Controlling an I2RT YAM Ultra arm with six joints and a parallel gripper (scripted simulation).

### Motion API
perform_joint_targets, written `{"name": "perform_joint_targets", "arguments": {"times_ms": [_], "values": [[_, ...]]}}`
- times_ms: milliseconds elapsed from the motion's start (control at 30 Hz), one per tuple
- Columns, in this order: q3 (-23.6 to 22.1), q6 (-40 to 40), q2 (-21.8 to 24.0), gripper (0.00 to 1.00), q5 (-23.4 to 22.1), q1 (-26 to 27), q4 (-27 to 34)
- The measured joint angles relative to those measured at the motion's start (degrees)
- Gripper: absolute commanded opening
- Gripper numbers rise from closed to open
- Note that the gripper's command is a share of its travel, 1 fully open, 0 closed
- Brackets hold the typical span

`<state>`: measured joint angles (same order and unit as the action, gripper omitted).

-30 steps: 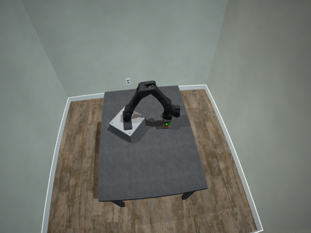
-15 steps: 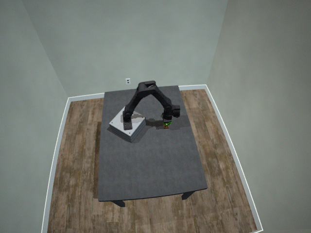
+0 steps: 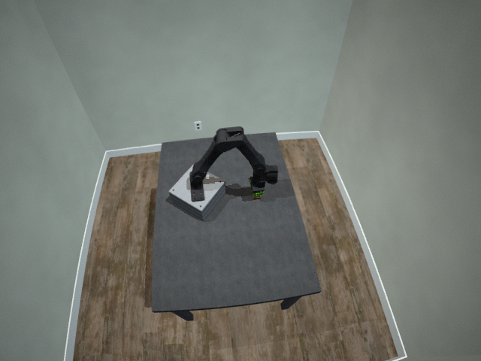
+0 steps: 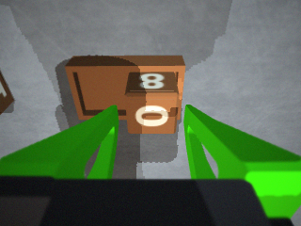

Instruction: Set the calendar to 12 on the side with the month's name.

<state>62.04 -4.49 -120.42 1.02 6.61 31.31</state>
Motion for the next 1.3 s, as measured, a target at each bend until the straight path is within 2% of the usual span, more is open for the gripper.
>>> {"name": "perform_joint_targets", "arguments": {"times_ms": [367, 1300], "values": [[-0.3, 0.0, -1.7, 0.45, 0.0, 0.0, -2.3], [-0.3, 0.0, -1.7, 0.45, 0.0, 0.0, -3.0]]}}
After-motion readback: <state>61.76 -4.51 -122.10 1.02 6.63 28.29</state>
